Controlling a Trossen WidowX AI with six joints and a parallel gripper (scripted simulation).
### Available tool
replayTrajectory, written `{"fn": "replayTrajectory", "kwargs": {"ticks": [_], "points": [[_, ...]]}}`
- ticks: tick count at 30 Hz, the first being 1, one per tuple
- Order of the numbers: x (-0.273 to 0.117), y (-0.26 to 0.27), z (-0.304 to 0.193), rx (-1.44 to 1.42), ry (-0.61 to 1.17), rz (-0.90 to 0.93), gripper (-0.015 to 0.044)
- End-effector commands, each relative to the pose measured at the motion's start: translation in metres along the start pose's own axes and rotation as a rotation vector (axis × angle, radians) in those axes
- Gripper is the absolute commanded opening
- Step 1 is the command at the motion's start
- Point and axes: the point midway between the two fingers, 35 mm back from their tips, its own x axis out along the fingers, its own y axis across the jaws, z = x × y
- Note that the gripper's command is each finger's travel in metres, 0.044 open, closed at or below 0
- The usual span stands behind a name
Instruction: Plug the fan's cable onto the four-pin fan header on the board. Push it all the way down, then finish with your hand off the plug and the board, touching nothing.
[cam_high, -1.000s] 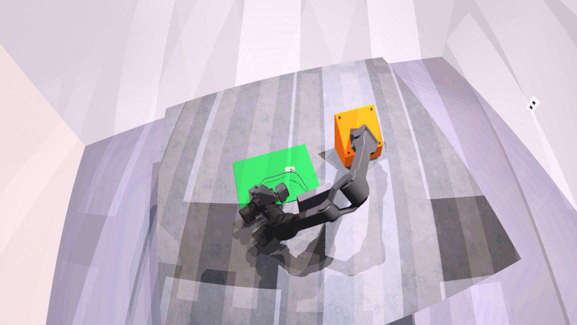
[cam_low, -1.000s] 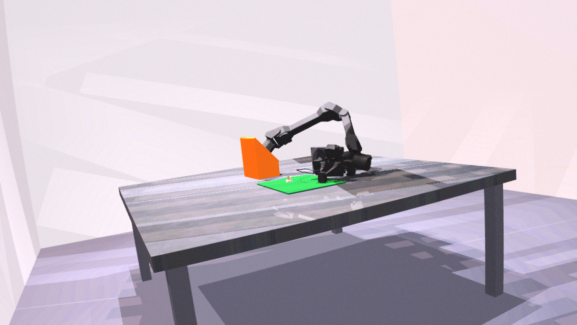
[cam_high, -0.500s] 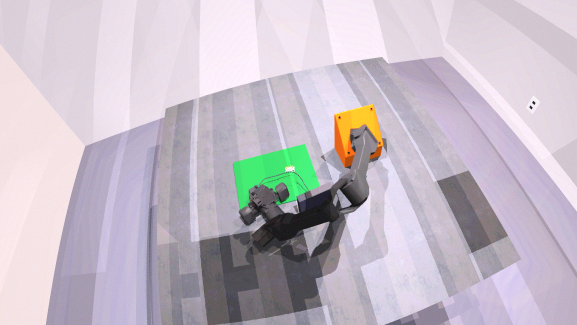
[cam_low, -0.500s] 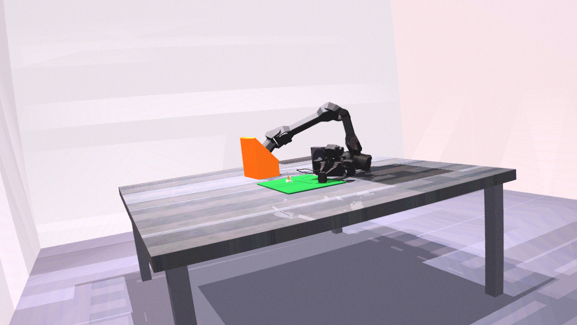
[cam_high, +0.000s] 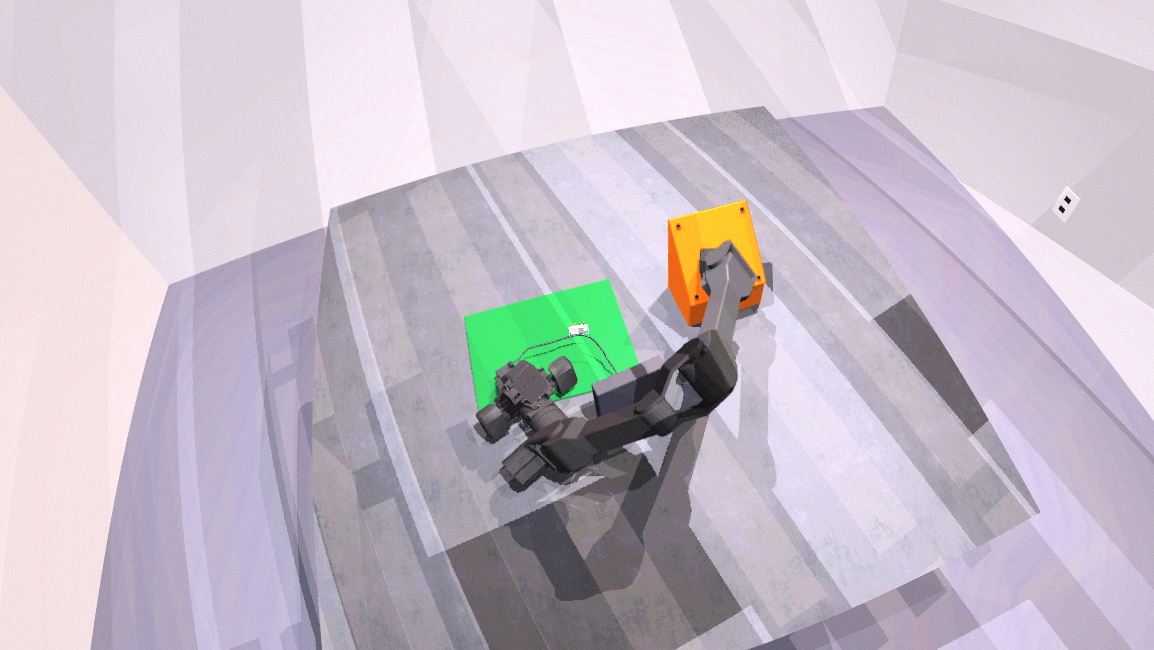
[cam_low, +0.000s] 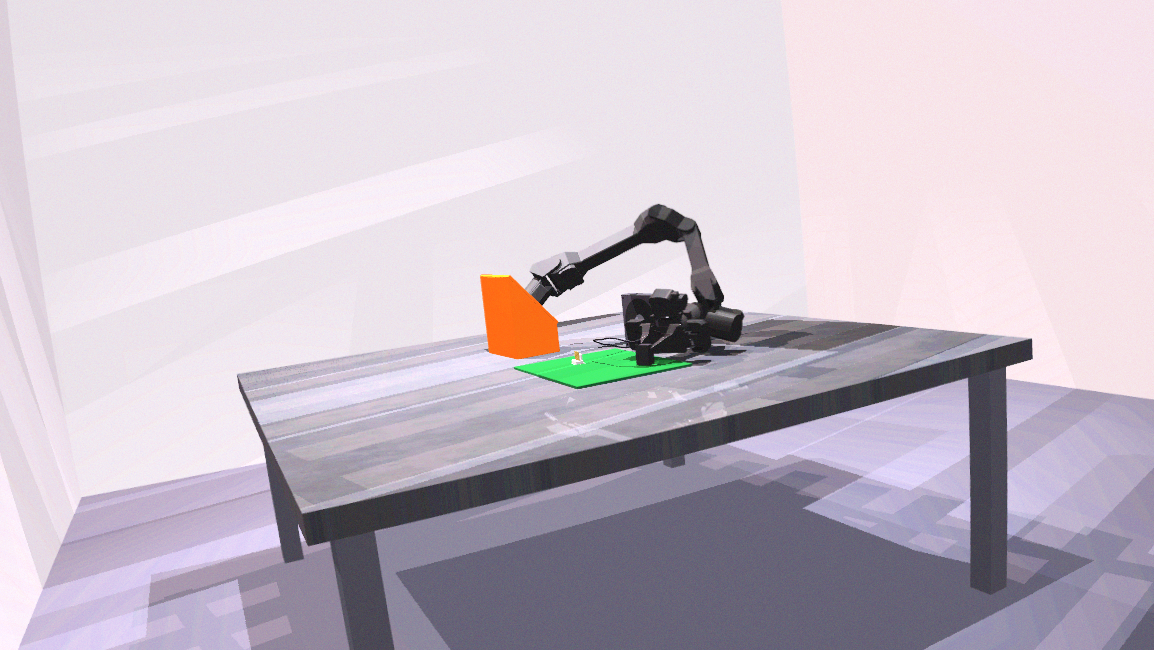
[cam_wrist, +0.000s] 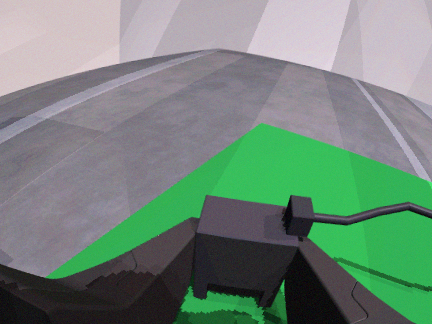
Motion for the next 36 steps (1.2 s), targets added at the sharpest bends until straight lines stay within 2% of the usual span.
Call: {"fn": "replayTrajectory", "kwargs": {"ticks": [1,9,31,36], "points": [[0.000,0.000,0.000,-0.002,0.001,-0.001,0.0000],[0.000,0.000,0.000,0.000,0.000,0.000,0.0205],[0.000,0.000,0.000,0.000,0.000,0.000,0.0205],[-0.010,0.001,0.004,0.000,0.000,0.000,0.0205]]}}
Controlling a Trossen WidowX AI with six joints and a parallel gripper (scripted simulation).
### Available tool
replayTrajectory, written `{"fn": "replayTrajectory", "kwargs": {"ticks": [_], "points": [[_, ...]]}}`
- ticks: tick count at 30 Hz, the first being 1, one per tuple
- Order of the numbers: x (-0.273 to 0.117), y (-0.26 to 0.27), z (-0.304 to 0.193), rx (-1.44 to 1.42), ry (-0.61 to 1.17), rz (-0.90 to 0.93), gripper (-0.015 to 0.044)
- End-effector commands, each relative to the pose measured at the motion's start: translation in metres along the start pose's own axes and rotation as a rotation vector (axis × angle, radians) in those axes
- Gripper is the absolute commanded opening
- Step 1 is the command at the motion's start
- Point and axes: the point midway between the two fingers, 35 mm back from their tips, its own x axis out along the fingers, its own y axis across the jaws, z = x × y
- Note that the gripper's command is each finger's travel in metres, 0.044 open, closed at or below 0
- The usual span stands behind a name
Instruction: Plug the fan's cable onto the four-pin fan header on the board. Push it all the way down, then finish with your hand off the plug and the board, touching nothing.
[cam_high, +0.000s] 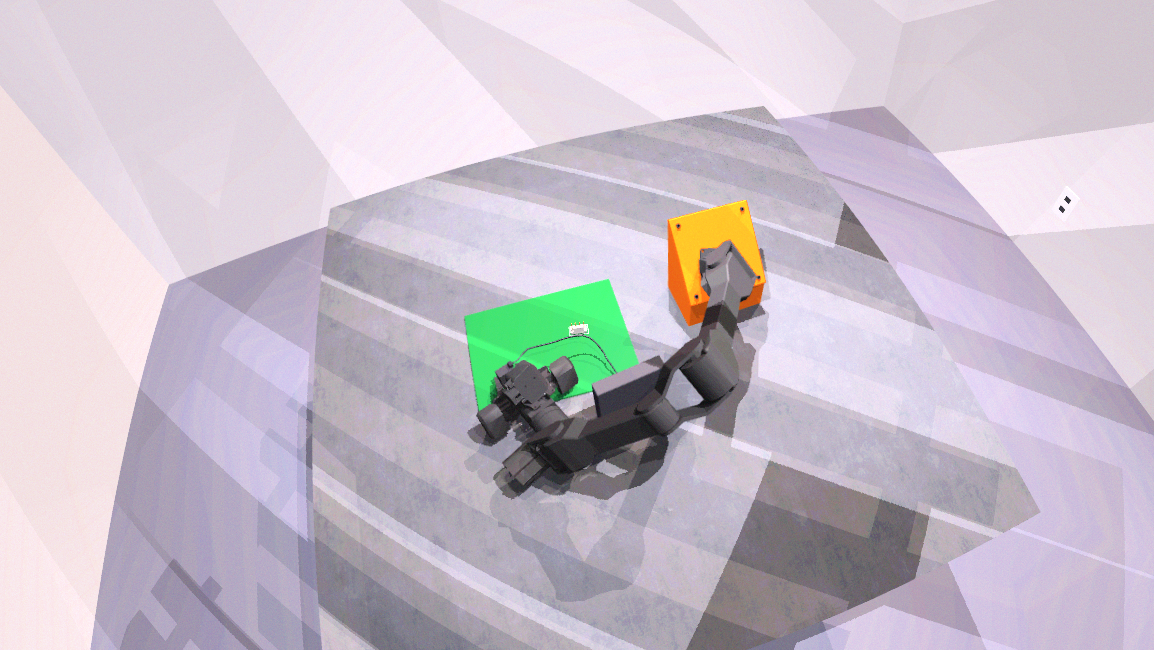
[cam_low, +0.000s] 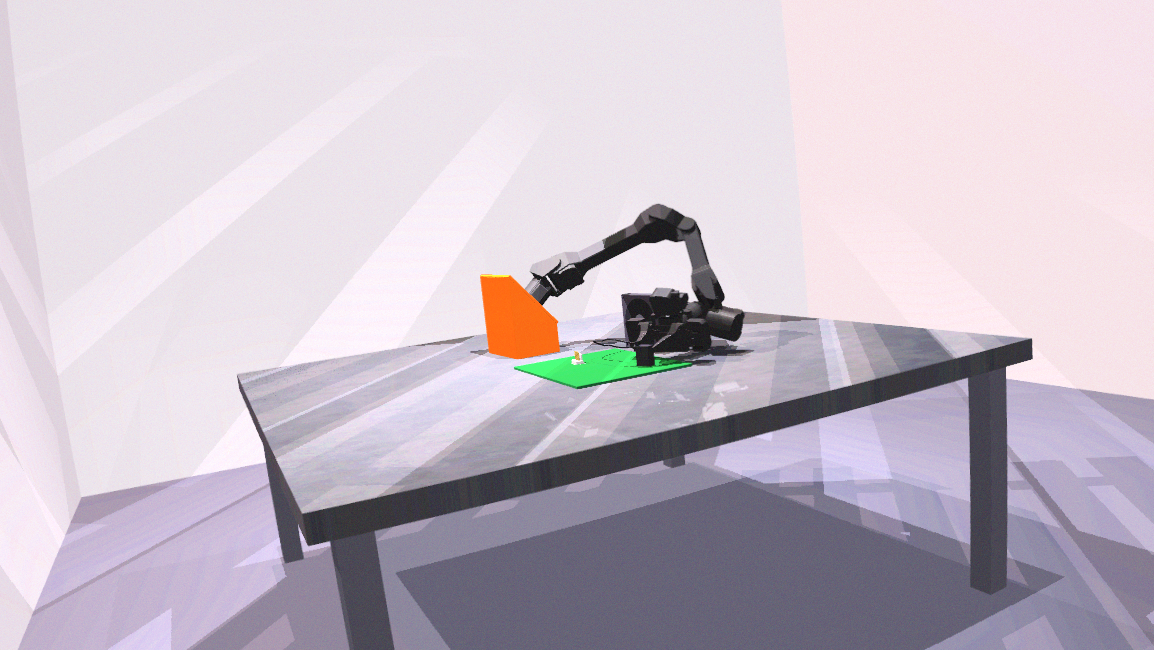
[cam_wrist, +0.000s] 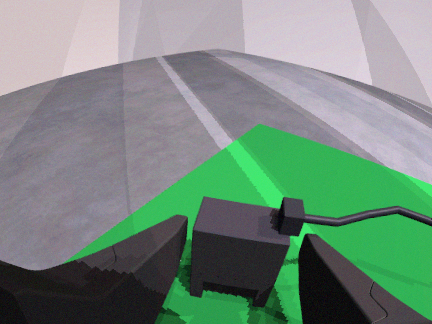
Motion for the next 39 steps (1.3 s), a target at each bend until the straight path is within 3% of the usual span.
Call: {"fn": "replayTrajectory", "kwargs": {"ticks": [1,30,39], "points": [[-0.010,0.002,0.003,0.005,0.001,0.004,0.0205],[-0.096,0.001,0.040,0.006,0.003,0.005,0.0205],[-0.097,0.001,0.040,0.006,0.003,0.005,0.0205]]}}
